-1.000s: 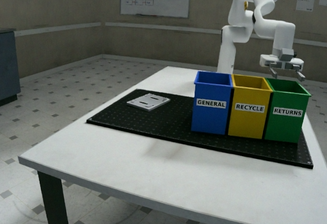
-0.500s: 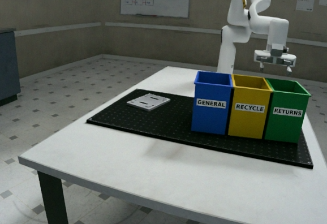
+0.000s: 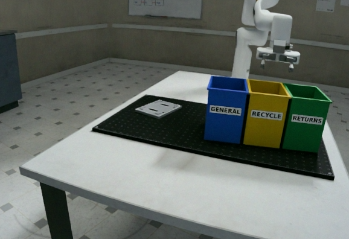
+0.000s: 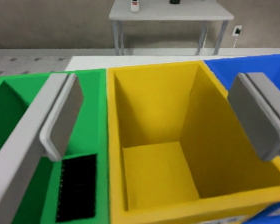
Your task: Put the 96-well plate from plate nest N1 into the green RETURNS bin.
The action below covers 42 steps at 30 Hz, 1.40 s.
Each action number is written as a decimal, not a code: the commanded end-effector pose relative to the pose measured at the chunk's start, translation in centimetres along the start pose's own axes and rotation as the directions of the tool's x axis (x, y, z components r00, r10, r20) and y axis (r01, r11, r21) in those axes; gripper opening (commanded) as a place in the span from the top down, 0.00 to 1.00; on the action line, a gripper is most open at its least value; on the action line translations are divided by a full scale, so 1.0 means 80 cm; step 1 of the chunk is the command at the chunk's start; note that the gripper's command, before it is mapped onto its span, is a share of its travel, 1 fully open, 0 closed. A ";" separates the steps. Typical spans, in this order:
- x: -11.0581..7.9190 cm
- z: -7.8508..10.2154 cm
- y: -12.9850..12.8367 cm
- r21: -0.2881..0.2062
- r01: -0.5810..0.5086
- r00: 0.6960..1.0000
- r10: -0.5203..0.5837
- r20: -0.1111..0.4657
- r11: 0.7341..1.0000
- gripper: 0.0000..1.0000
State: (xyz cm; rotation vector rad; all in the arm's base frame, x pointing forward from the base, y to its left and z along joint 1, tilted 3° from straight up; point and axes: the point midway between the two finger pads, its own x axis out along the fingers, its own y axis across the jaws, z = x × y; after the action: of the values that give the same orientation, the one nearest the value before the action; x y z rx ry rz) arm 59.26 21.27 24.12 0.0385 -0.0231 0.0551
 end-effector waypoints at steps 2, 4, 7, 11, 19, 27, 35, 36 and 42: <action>-0.015 0.012 -0.035 0.003 -0.002 1.000 0.002 0.006 1.000 0.82; -0.019 0.015 -0.046 0.003 -0.002 1.000 0.002 0.006 1.000 0.82; -0.026 0.019 -0.063 0.003 -0.002 1.000 0.002 0.006 1.000 0.82; -0.031 0.022 -0.075 0.003 -0.002 1.000 0.002 0.006 1.000 0.82; -0.050 0.033 -0.120 0.002 -0.002 1.000 0.002 0.006 1.000 0.82; -0.067 0.042 -0.159 0.002 -0.002 1.000 0.002 0.006 1.000 0.82; -0.083 0.052 -0.199 0.002 -0.002 1.000 0.002 0.006 1.000 0.82; -0.085 0.053 -0.204 0.002 -0.002 1.000 0.002 0.006 1.000 0.82; -0.098 0.061 -0.235 0.002 -0.002 1.000 0.002 0.006 1.000 0.82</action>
State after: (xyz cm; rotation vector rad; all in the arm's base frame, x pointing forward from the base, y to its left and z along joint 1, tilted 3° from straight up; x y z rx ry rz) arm 53.02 3.79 27.45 0.0384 -0.0248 0.0538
